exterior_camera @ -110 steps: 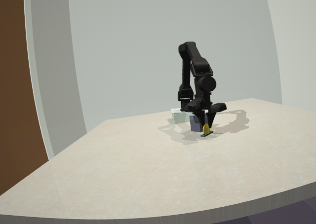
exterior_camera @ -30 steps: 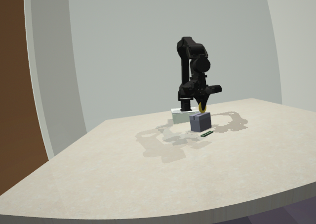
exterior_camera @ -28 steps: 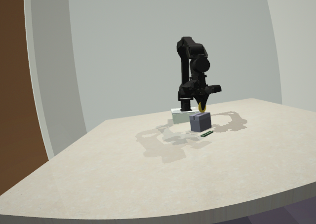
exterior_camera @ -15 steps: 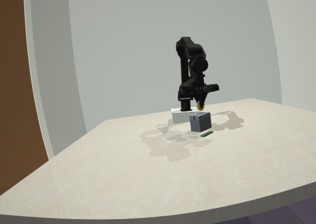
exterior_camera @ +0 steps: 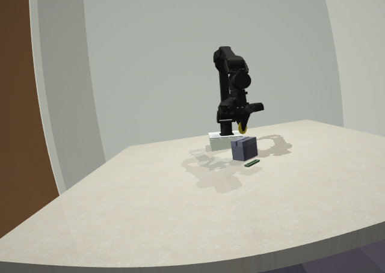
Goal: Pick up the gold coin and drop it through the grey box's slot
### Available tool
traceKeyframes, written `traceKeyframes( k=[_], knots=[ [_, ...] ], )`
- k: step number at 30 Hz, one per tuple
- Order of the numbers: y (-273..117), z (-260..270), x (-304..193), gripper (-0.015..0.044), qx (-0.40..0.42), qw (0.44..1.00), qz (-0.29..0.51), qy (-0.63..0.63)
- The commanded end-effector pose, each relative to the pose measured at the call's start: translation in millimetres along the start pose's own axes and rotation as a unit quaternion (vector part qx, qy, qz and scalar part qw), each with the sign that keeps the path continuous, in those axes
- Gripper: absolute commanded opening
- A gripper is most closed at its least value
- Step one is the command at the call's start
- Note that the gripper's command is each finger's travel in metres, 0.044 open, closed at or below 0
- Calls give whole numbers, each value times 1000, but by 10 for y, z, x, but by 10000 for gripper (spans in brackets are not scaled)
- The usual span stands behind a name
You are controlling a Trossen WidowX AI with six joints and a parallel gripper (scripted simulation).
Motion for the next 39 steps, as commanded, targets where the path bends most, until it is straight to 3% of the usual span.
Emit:
traceKeyframes(
  k=[1,39],
  knots=[
    [15,-77,-64,0,1,1000,1,2],
    [30,-99,-84,0,-1,1000,1,2]
  ],
)
Point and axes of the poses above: the point midway between the two fingers, 35 mm back from their tips, its own y axis out along the fingers, its own z axis across the jaws, x = y × z, the point moved 5 cm from there along -y, back along the fingers, and after that the axes turned 1 degree about -y, right-handed, at the moved point
